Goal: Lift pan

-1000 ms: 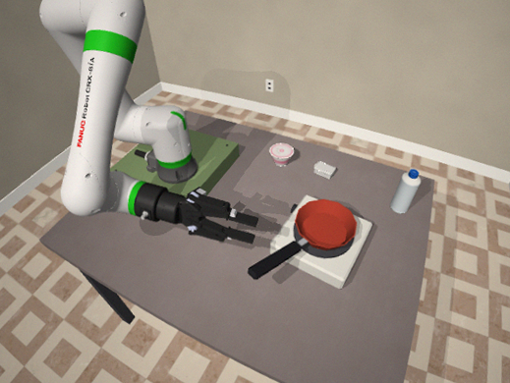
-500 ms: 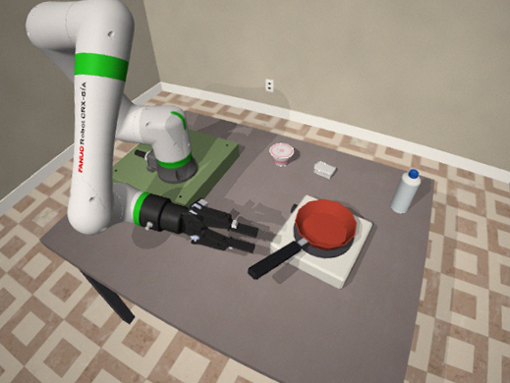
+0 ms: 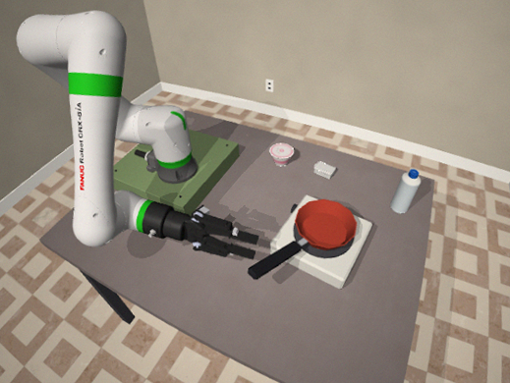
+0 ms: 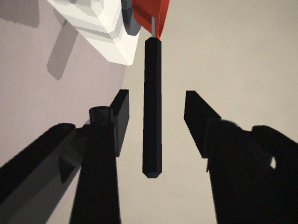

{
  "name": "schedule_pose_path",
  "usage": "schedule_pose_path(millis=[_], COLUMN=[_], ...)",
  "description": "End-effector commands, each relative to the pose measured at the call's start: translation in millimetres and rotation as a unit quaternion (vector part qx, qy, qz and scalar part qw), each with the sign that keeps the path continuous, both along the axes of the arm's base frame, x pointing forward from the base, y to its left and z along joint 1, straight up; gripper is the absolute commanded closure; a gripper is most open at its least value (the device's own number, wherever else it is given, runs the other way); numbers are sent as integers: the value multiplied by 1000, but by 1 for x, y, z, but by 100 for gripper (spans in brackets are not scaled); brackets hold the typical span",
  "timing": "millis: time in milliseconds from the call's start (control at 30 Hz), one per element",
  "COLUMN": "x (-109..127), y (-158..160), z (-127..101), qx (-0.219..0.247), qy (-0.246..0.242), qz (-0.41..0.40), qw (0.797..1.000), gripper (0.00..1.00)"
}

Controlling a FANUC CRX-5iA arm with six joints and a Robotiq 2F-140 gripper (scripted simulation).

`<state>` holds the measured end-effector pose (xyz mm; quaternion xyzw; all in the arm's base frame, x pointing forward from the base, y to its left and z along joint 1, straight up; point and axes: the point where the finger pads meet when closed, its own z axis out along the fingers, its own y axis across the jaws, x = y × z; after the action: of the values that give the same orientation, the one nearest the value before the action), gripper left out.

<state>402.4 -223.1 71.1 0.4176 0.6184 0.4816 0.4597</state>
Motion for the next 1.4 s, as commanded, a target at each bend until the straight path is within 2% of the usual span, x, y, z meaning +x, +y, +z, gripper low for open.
schedule_pose_path(millis=[0, 1367], x=[0, 11], y=[0, 2], z=[-1, -4], qx=[-1, -1], qy=[-1, -1], qz=[0, 0], qw=[1000, 1000], gripper=[59, 59])
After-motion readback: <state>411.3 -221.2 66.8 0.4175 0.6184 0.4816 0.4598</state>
